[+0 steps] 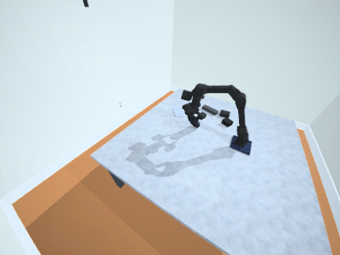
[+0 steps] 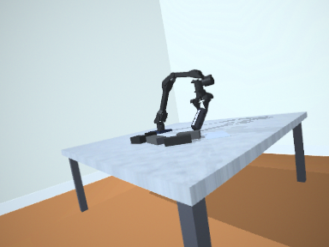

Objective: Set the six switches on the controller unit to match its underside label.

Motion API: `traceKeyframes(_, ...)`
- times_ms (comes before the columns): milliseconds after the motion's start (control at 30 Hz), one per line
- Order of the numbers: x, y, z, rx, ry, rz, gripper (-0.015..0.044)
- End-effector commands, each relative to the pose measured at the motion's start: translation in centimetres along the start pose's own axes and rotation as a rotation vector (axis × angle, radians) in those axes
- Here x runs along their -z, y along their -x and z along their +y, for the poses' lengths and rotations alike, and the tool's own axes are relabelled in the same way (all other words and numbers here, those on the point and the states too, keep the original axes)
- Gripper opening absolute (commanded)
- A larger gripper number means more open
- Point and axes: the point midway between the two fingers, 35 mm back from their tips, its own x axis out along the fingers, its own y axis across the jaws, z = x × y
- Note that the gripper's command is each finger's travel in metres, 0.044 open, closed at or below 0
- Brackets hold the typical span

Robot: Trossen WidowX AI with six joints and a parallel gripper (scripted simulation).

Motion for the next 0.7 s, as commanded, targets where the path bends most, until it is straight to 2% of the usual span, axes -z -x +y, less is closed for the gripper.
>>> traceKeyframes(0, -0.1, -0.9, 0.0, -0.019, -0.010, 0.010, 0.0338)
traceKeyframes(667, -1.3, -1.9, 0.0, -0.019, -0.010, 0.009, 0.0338)
